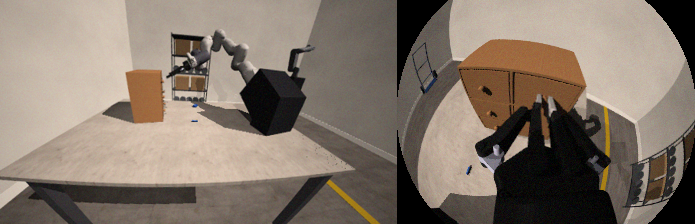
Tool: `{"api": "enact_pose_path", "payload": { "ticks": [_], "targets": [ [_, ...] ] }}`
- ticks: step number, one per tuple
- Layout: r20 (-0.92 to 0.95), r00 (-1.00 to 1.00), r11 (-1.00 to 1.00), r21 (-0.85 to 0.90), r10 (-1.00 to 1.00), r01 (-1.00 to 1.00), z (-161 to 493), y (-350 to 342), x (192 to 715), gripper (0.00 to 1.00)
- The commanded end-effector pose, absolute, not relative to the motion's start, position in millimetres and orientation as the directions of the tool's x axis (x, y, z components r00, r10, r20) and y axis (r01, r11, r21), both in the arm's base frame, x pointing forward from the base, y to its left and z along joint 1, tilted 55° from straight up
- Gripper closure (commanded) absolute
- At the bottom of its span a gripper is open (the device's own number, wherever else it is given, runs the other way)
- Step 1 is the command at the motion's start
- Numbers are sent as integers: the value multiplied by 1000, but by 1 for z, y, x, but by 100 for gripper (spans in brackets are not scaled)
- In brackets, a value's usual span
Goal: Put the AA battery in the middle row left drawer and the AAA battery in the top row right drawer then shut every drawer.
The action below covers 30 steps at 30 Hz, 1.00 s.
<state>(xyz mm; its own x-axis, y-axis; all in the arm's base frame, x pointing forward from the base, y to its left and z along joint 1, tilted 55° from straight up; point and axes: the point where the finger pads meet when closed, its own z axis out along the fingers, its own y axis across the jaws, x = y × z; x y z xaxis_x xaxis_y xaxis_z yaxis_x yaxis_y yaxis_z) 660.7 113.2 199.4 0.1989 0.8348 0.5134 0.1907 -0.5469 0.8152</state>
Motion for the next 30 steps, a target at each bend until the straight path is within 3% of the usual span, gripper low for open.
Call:
{"api": "enact_pose_path", "payload": {
  "ticks": [1, 30],
  "targets": [
    [511, 201, -545, 816, 836, 194, 198, 113, 660, 92],
    [511, 201, -545, 816, 836, 194, 198, 112, 656, 92]
  ]
}}
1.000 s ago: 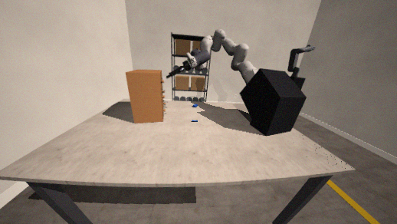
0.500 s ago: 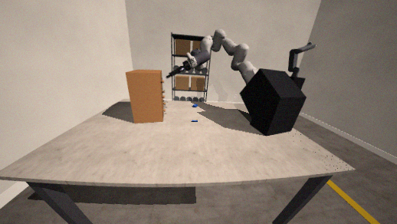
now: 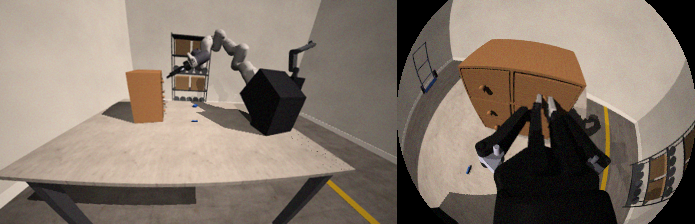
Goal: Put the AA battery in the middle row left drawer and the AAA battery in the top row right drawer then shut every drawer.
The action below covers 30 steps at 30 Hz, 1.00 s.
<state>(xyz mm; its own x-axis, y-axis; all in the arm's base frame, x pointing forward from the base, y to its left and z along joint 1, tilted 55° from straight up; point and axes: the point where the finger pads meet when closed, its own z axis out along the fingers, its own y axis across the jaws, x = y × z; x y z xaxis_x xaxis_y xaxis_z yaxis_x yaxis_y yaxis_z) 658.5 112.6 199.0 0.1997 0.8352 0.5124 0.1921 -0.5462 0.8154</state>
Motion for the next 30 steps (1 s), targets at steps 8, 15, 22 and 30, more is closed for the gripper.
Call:
{"api": "enact_pose_path", "payload": {
  "ticks": [8, 15, 22, 30],
  "targets": [
    [511, 201, -545, 816, 836, 194, 197, 109, 650, 92],
    [511, 201, -545, 816, 836, 194, 197, 107, 644, 92],
    [511, 201, -545, 816, 836, 194, 197, 104, 635, 92],
    [511, 201, -545, 816, 836, 194, 197, 100, 627, 92]
  ]
}}
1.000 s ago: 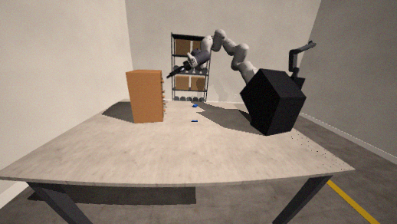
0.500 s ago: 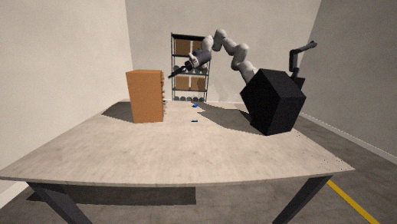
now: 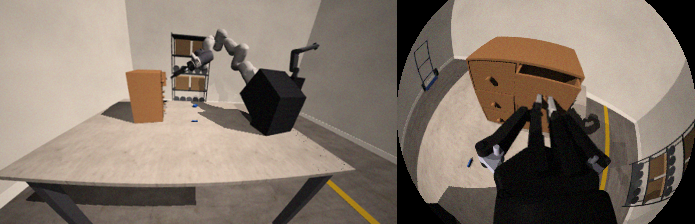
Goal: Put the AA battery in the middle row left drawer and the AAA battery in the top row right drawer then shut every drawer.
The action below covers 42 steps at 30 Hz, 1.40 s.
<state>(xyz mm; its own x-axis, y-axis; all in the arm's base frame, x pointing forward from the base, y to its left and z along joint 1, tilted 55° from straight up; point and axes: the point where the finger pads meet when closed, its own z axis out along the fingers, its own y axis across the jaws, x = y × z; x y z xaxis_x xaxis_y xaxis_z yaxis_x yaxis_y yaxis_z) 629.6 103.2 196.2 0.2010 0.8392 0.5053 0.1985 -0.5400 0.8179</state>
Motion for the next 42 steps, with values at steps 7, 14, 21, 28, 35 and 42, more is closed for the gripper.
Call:
{"api": "enact_pose_path", "payload": {
  "ticks": [7, 14, 21, 28, 35, 42],
  "targets": [
    [511, 201, -545, 816, 836, 194, 197, 97, 617, 92],
    [511, 201, -545, 816, 836, 194, 197, 94, 611, 92],
    [511, 201, -545, 816, 836, 194, 196, 91, 604, 92],
    [511, 201, -545, 816, 836, 194, 196, 89, 599, 92],
    [511, 201, -545, 816, 836, 194, 196, 89, 597, 92],
    [511, 201, -545, 816, 836, 194, 196, 88, 595, 92]
  ]
}}
